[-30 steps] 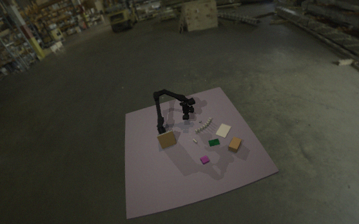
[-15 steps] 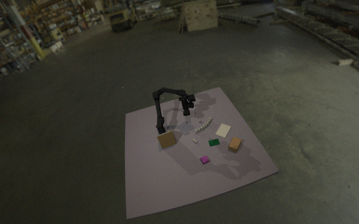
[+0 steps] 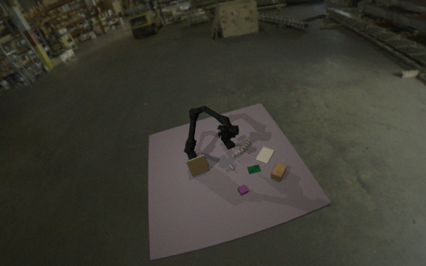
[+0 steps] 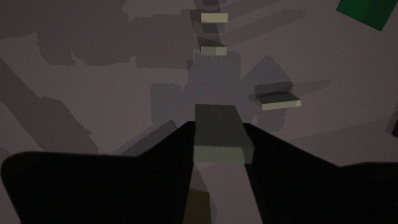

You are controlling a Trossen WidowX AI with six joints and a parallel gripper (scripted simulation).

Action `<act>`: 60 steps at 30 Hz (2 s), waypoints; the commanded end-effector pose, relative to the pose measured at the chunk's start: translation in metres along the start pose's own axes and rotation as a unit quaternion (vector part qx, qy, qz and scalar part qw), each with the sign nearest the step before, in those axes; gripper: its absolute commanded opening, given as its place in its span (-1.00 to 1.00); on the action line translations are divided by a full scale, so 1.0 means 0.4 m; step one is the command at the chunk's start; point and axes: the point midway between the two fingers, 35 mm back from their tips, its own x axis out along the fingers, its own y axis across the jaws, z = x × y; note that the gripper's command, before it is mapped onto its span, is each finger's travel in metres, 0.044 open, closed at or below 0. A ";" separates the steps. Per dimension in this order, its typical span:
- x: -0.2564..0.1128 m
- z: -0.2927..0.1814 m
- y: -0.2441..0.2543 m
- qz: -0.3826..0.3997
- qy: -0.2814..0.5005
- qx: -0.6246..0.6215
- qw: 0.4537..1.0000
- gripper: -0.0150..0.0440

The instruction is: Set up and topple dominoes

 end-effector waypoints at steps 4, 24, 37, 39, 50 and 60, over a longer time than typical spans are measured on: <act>0.007 -0.002 -0.014 -0.001 0.003 -0.022 1.000 -0.13; 0.301 0.002 -0.015 0.001 0.002 -0.022 1.000 -0.13; 0.335 -0.005 -0.010 0.003 0.002 -0.022 1.000 -0.13; 0.335 -0.005 -0.010 0.003 0.002 -0.022 1.000 -0.13; 0.335 -0.005 -0.010 0.003 0.002 -0.022 1.000 0.76; 0.195 0.014 -0.025 -0.005 0.001 -0.022 1.000 1.00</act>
